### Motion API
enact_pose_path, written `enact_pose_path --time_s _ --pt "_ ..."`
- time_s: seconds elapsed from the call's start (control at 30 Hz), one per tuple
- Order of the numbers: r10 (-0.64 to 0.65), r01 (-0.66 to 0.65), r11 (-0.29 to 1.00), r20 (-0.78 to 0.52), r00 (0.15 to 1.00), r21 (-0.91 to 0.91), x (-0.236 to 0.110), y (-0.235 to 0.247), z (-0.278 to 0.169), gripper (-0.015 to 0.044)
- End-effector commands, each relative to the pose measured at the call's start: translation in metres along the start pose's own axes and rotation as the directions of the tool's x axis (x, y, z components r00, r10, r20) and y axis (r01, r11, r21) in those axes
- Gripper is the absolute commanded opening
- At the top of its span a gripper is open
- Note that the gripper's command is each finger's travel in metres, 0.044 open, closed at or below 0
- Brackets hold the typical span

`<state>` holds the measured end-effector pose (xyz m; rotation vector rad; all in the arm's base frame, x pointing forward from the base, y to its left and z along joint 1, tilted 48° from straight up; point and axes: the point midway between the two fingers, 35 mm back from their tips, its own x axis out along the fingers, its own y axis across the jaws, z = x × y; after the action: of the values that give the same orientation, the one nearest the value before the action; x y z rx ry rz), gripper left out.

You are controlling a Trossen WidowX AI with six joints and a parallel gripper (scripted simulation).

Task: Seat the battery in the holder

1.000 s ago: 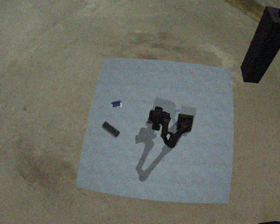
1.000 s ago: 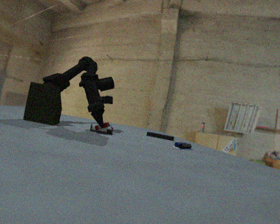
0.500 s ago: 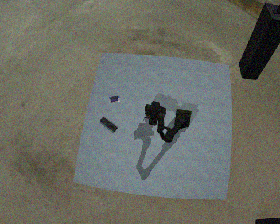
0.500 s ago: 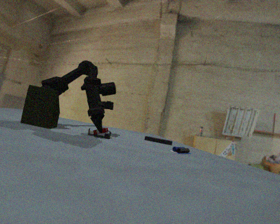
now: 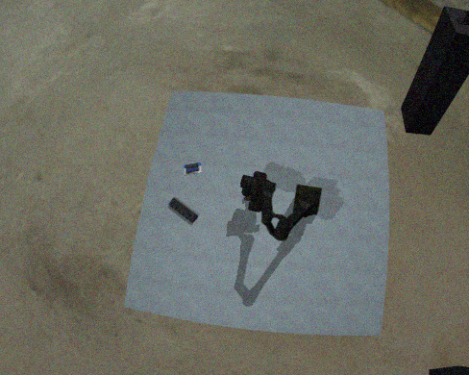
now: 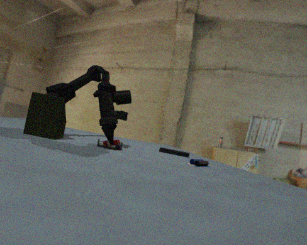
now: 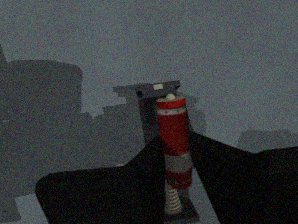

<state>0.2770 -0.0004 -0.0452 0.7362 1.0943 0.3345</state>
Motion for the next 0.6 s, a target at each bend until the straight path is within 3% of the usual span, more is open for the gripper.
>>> enact_pose_path --time_s 0.0,0.57 --pt "-0.014 0.014 1.000 -0.037 0.999 0.004 0.0035 -0.0029 -0.0052 0.0059" --pt "-0.016 0.016 1.000 -0.138 0.990 -0.007 0.0055 -0.0008 -0.0048 0.0059"
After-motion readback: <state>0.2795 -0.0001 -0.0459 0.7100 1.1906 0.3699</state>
